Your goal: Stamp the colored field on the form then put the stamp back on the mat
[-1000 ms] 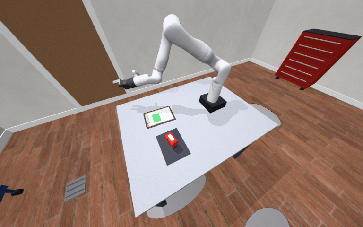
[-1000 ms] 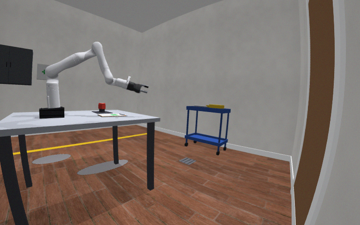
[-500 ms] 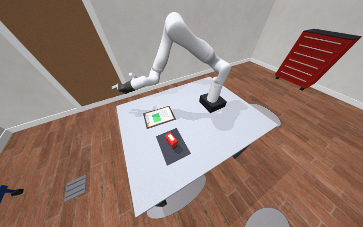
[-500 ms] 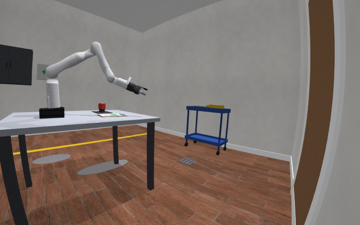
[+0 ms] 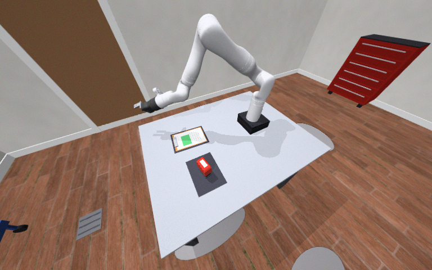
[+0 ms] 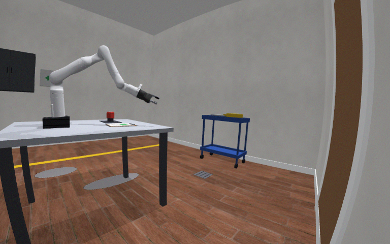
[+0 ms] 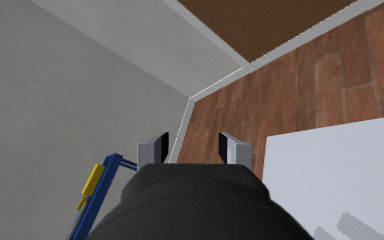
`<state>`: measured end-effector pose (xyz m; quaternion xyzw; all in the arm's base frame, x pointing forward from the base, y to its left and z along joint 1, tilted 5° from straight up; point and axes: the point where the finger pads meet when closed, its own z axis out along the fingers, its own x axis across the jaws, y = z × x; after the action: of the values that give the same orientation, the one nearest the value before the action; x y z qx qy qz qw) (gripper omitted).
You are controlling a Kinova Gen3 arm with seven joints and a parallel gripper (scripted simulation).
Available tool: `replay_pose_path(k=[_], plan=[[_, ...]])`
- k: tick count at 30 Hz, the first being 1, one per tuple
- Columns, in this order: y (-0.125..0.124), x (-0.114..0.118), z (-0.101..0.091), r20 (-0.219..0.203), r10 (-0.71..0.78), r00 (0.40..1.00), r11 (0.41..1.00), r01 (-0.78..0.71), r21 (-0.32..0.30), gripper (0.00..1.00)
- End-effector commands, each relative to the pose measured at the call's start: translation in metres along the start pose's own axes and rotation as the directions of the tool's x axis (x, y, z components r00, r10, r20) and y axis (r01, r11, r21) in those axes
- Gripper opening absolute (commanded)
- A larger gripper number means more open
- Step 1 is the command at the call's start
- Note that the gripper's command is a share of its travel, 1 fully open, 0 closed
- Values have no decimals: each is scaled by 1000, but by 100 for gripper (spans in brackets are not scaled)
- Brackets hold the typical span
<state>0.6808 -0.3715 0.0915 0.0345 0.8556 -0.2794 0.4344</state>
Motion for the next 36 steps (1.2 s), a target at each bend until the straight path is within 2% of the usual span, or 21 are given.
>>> replay_pose_path(k=[1, 5, 6, 13, 14, 20, 21, 30, 31, 36], plan=[[5, -5, -1, 2, -2, 1000, 1000, 2, -5, 100], [5, -5, -1, 2, -2, 1000, 1000, 2, -5, 100], [11, -4, -2, -17, -3, 1000, 1000, 3, -11, 100], [11, -4, -2, -17, -3, 1000, 1000, 3, -11, 100], [18, -3, -3, -36, -4, 999, 1000, 3, -18, 100], [18, -3, -3, -36, -4, 999, 1000, 3, -18, 100], [24, -2, -4, -56, -4, 998, 1000, 3, -25, 100], [24, -2, -4, -56, -4, 998, 1000, 3, -25, 100], [31, -1, -5, -75, -5, 997, 999, 2, -32, 100], [31, -1, -5, -75, -5, 997, 999, 2, -32, 100]])
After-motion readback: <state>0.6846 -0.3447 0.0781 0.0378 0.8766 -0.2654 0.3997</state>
